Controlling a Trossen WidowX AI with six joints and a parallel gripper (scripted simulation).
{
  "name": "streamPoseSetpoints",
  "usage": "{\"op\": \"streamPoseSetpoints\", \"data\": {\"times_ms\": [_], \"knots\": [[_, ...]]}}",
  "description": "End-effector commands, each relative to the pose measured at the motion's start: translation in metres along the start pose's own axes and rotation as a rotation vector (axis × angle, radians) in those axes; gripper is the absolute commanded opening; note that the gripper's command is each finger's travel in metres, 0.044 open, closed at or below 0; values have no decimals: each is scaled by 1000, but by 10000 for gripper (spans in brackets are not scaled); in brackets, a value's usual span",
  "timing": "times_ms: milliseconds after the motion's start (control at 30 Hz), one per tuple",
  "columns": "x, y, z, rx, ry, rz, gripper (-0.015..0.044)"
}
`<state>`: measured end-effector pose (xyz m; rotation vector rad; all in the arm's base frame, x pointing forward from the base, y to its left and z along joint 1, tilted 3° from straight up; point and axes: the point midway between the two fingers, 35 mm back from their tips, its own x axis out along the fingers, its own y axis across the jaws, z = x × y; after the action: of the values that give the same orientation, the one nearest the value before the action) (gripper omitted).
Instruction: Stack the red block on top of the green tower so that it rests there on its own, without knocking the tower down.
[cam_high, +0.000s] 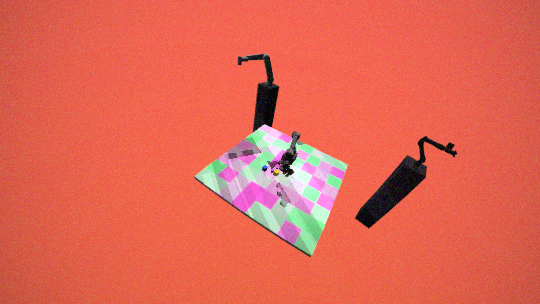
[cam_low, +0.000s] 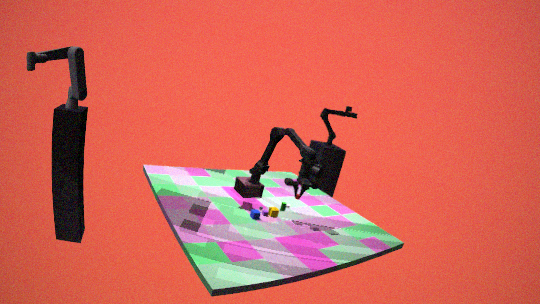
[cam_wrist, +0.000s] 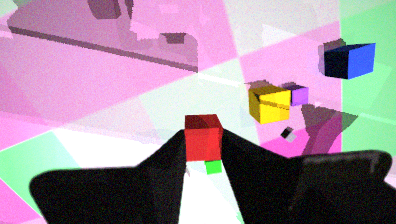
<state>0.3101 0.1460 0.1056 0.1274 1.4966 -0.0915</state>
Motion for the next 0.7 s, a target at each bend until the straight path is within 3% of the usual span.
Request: {"op": "streamPoseSetpoints", "data": {"times_ms": [0, 667], "knots": [[-1, -2, -17, 3, -1, -2, 0], [7, -26, -100, -3, 9, -6, 0]]}}
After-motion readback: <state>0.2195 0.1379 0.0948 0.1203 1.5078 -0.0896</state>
